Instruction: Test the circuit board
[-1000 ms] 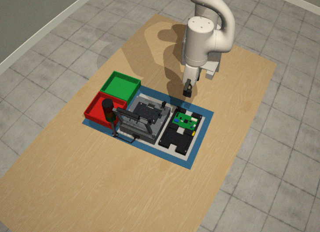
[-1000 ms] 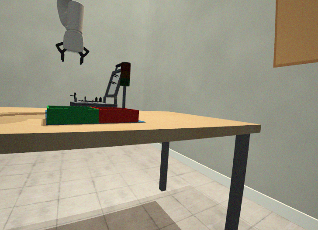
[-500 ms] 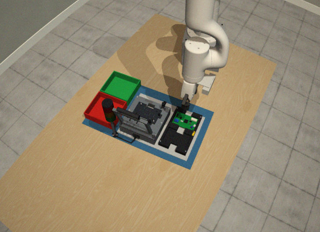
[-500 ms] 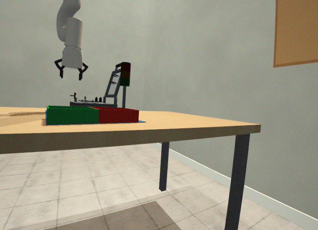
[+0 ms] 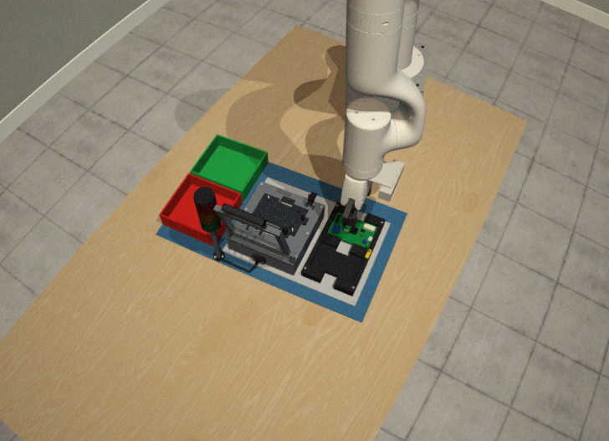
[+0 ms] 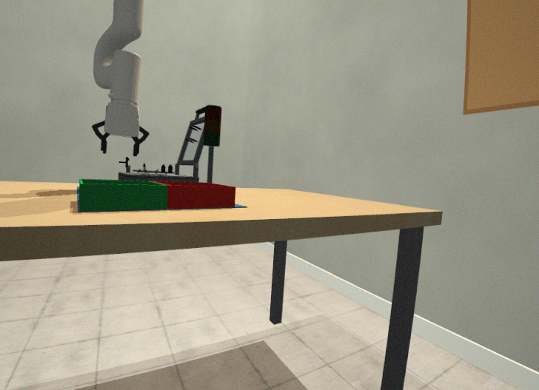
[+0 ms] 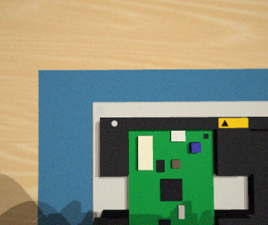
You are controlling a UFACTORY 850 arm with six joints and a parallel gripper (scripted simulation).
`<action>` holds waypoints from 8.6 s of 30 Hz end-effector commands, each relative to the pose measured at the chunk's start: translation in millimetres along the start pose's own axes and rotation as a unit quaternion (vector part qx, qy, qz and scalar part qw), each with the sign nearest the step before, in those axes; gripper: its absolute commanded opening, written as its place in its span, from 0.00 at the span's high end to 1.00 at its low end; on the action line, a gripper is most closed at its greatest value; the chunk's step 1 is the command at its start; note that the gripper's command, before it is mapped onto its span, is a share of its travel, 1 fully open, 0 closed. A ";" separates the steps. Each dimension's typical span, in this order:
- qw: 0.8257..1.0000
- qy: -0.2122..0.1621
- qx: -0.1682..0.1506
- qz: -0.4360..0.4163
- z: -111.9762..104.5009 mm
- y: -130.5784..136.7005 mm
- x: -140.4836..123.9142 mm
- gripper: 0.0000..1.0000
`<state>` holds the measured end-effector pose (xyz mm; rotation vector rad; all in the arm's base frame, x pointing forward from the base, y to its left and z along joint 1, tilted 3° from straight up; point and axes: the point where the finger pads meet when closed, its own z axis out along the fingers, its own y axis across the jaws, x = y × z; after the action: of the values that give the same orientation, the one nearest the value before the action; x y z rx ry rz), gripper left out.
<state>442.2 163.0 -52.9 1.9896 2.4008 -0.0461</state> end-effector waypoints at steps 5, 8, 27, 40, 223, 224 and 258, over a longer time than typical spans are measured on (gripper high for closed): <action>1.000 -0.009 -0.009 0.001 20.1 2.6 -0.4 0.00; 1.000 -0.009 -0.009 0.001 25.0 2.7 -0.5 0.00; 1.000 -0.009 -0.009 0.001 41.2 3.0 -0.7 0.00; 1.000 -0.009 -0.009 0.001 42.5 3.0 -0.8 0.00; 1.000 -0.009 -0.009 0.001 90.8 3.9 -1.8 0.21; 1.000 -0.009 -0.009 0.001 89.2 3.9 -1.8 0.21; 1.000 -0.009 -0.009 0.001 67.7 3.5 -1.4 0.21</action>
<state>445.0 159.3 -122.2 1.9744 2.3809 -0.0434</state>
